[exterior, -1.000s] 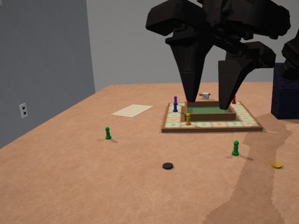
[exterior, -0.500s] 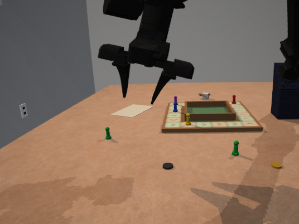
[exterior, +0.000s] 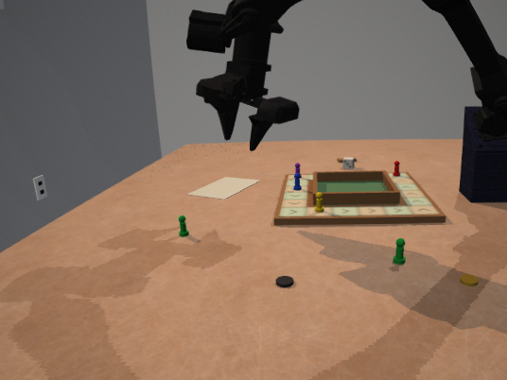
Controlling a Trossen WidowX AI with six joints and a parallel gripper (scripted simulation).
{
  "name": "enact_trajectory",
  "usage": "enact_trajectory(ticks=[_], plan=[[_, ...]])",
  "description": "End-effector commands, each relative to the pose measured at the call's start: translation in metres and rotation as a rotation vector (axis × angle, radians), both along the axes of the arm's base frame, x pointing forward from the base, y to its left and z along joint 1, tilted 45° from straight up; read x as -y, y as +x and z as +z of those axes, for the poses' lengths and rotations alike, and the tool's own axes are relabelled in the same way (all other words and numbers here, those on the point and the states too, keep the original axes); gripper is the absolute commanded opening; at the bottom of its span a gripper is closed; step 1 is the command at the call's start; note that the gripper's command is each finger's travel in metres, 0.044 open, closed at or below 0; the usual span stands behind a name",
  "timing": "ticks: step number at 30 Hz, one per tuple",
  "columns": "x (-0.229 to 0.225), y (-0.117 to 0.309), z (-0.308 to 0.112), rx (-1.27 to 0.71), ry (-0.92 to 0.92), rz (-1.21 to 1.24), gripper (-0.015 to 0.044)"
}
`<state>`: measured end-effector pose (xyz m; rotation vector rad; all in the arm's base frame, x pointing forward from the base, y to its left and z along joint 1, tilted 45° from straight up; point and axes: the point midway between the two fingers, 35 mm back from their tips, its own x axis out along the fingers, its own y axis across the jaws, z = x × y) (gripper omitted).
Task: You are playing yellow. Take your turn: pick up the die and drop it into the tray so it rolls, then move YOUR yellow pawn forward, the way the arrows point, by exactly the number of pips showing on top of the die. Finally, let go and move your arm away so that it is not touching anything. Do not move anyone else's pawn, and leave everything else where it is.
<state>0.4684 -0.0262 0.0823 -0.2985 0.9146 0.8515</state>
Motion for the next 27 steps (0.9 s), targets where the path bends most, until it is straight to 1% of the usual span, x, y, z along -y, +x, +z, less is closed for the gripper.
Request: enact_trajectory(ticks=[1, 8, 16, 21, 25, 27], plan=[[0.048, -0.017, -0.050, -0.152, 0.036, -0.148, 0.0275], [0.105, -0.056, -0.121, -0.351, 0.117, -0.353, 0.0275], [0.154, -0.124, -0.199, -0.593, 0.239, -0.594, 0.0275], [0.172, -0.176, -0.242, -0.757, 0.333, -0.745, 0.0275], [0.173, -0.221, -0.271, -0.893, 0.425, -0.861, 0.0275], [0.172, -0.225, -0.273, -0.905, 0.434, -0.872, 0.0275]])
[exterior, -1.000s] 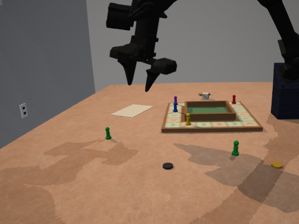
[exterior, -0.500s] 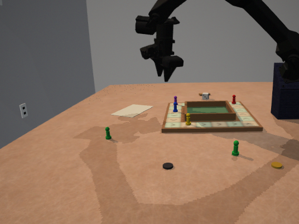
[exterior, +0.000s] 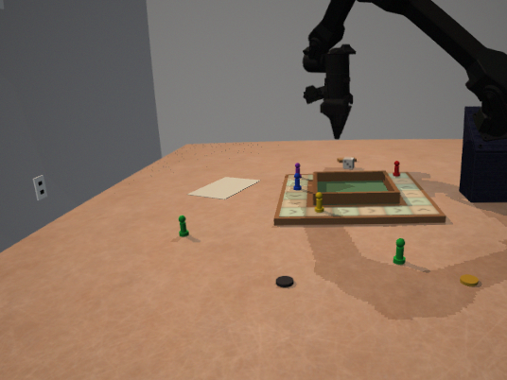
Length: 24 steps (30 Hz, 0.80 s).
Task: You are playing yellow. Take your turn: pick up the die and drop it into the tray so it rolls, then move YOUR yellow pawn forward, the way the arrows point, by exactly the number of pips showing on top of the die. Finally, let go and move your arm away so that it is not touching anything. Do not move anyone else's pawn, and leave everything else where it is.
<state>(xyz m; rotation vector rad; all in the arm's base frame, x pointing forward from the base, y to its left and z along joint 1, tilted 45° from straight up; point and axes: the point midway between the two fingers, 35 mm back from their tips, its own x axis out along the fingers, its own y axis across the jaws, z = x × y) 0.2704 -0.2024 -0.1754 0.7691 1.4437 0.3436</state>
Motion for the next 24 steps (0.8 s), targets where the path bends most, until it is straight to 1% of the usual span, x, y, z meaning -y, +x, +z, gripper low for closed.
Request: enact_trajectory(ticks=[1, 5, 8, 14, 17, 24], plan=[[-0.004, -0.027, -0.016, -0.078, 0.061, -0.075, 0.0275], [-0.004, -0.027, -0.016, -0.078, 0.061, -0.075, 0.0275], [-0.015, -0.024, -0.025, -0.078, 0.061, -0.075, 0.0275], [-0.018, -0.024, -0.027, -0.078, 0.062, -0.075, 0.0275], [-0.028, -0.021, -0.036, -0.078, 0.062, -0.075, 0.0275], [-0.031, -0.020, -0.039, -0.078, 0.062, -0.075, 0.0275]])
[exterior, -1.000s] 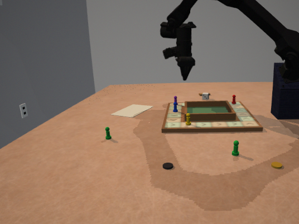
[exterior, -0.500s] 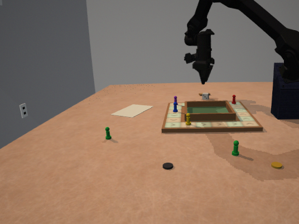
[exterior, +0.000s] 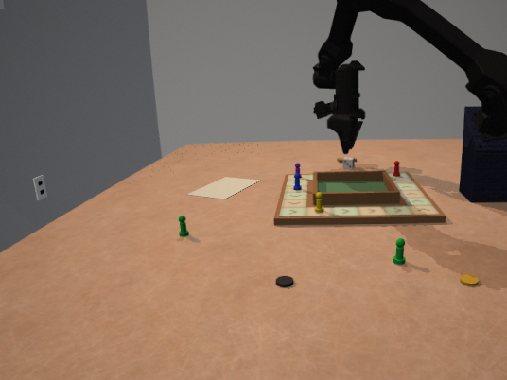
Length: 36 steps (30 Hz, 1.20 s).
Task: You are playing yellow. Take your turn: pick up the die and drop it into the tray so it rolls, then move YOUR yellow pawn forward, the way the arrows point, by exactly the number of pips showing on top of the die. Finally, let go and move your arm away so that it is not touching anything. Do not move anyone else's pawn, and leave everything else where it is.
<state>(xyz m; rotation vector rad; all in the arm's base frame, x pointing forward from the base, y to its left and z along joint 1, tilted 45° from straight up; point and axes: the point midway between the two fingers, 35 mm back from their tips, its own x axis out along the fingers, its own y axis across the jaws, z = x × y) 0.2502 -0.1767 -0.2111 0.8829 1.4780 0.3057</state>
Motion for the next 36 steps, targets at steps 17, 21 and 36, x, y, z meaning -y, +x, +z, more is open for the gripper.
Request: enact_trajectory(ticks=[17, 21, 36], plan=[[-0.024, 0.003, -0.023, -0.003, 0.008, -0.006, 0.0275], [-0.025, 0.003, -0.023, -0.003, 0.008, -0.006, 0.0222], [-0.014, 0.002, -0.013, -0.003, 0.006, -0.006, 0.0000]])
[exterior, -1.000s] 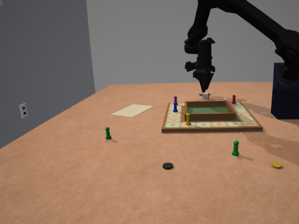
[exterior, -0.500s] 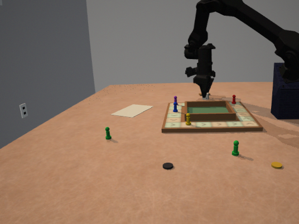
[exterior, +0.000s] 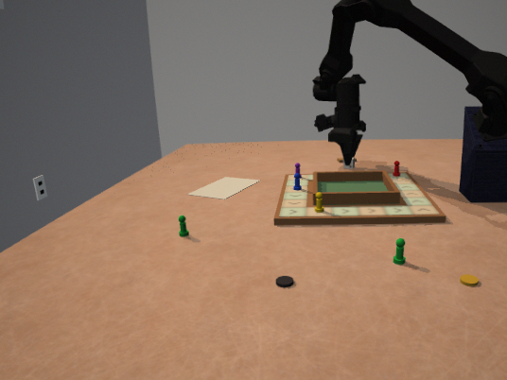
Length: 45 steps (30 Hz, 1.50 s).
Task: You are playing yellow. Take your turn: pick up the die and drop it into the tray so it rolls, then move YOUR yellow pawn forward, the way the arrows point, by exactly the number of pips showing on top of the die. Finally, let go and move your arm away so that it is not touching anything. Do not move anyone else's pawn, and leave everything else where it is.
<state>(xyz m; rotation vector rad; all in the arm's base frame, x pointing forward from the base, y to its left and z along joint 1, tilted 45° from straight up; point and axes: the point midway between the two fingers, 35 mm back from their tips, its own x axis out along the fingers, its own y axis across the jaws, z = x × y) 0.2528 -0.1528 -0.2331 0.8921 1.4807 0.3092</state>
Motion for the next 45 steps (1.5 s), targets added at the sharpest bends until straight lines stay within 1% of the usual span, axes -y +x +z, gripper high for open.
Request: enact_trajectory(ticks=[1, 10, 18, 33, 45], plan=[[0.017, -0.001, 0.016, 0.001, -0.004, -0.005, 0.0000], [0.073, -0.017, 0.088, -0.002, -0.005, -0.004, 0.0000], [0.076, -0.019, 0.094, -0.004, -0.004, -0.007, 0.0000], [0.032, 0.010, 0.134, -0.248, 0.024, -0.271, 0.0000], [-0.011, 0.025, 0.166, -0.446, 0.059, -0.490, 0.0000]])
